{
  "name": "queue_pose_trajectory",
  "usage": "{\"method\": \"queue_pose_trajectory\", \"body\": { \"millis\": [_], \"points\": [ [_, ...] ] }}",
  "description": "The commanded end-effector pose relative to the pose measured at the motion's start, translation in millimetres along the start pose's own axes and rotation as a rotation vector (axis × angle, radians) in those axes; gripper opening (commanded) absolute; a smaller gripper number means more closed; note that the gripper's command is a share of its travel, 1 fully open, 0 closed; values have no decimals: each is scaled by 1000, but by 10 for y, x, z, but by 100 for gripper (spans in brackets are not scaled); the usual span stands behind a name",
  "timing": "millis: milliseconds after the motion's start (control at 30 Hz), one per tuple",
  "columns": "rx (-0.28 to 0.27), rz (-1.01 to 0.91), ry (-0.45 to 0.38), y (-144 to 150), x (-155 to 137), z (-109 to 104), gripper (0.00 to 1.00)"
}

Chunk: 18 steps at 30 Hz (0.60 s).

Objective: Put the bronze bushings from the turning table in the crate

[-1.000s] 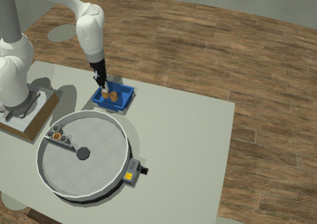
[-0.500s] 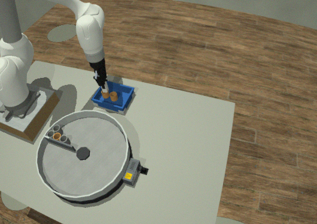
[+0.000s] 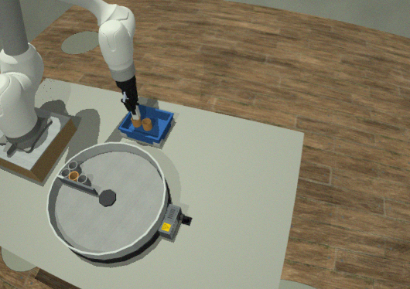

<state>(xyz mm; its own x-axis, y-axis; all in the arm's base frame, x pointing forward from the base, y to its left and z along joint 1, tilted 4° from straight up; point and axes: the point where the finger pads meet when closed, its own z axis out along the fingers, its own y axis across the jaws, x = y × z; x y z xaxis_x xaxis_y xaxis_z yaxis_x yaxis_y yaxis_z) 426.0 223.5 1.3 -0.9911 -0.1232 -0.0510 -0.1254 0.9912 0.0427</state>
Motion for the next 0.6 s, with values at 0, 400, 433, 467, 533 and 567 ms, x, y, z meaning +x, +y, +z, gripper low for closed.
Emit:
{"method": "queue_pose_trajectory", "body": {
  "millis": [0,400,433,467,533,567],
  "points": [
    [-3,3,1,15,17,38,0],
    [-3,3,1,17,18,57,0],
    [-3,3,1,17,18,58,0],
    [-3,3,1,17,18,58,0],
    [-3,3,1,17,18,58,0],
    [-3,3,1,17,18,58,0]
  ]
}}
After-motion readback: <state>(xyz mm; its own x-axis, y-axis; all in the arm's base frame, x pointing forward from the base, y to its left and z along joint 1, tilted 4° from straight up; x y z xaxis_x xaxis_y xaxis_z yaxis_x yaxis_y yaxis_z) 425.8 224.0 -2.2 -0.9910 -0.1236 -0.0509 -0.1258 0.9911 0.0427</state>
